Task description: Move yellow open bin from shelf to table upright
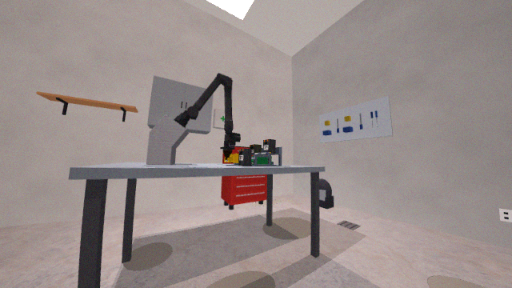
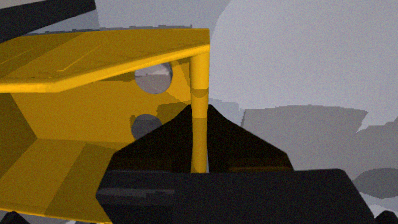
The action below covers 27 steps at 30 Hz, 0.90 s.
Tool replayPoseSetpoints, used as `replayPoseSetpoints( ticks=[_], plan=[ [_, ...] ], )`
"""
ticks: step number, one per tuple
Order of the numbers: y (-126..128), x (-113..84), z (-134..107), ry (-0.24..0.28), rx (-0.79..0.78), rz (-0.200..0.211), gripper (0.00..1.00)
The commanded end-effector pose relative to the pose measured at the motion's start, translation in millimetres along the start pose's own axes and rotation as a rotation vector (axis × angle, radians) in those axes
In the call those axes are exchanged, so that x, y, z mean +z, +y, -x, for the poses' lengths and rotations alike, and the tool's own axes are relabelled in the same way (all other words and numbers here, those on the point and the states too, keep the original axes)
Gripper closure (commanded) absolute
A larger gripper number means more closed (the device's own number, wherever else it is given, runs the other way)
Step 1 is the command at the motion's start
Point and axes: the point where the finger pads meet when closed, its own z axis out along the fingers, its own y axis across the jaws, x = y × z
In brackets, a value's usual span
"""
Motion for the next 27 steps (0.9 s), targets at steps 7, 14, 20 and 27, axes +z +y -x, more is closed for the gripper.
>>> replayPoseSetpoints(
  ticks=[7, 14, 20, 27],
  plan=[
    [11.3, -6.8, 5.0, -0.006, -0.007, 0.035, 1.00],
    [10.1, -6.9, 5.1, -0.006, -0.006, 0.036, 1.00],
    [9.0, -7.0, 5.3, -0.006, -0.006, 0.038, 1.00],
    [5.0, -6.8, 5.3, -0.006, -0.006, 0.035, 1.00]
  ],
)
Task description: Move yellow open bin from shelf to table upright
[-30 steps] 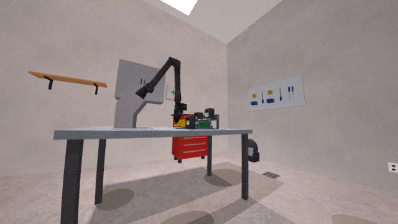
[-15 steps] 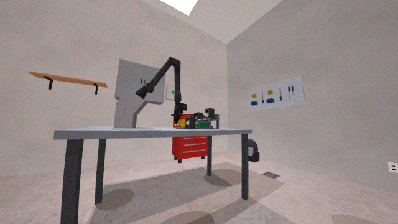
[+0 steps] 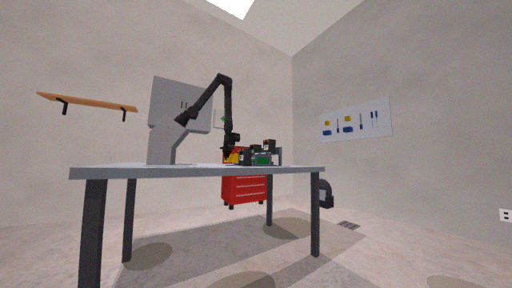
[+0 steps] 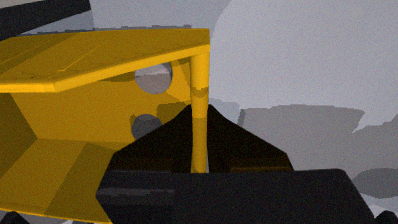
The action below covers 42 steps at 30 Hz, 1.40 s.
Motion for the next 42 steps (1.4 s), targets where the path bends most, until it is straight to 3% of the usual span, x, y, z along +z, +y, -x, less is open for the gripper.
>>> replayPoseSetpoints(
  ticks=[1, 42],
  plan=[
    [9, -6.9, 5, -0.006, -0.006, 0.036, 1.00],
    [-17, -6.0, 5, -0.006, -0.007, 0.032, 1.00]
  ],
)
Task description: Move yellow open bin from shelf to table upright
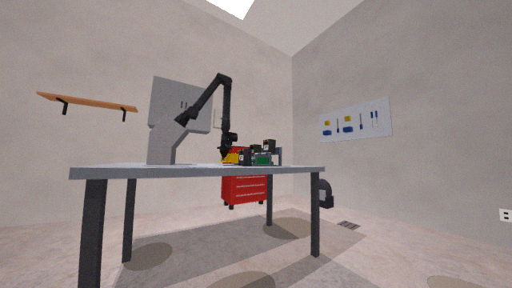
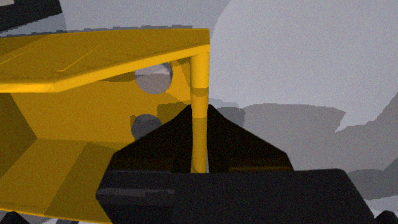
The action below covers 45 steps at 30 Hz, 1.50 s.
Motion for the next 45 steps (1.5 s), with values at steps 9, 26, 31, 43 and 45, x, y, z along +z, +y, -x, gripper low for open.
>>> replayPoseSetpoints(
  ticks=[9, 26, 31, 43, 45],
  plan=[
    [3.1, -5.7, 4.9, -0.006, -0.007, 0.032, 1.00],
    [1.9, -5.6, 4.7, -0.006, -0.007, 0.032, 1.00],
    [1.7, -5.6, 4.7, -0.006, -0.007, 0.031, 1.00],
    [1.7, -5.6, 4.7, -0.006, -0.007, 0.031, 1.00],
    [1.7, -5.6, 4.7, -0.006, -0.007, 0.031, 1.00]
  ],
)
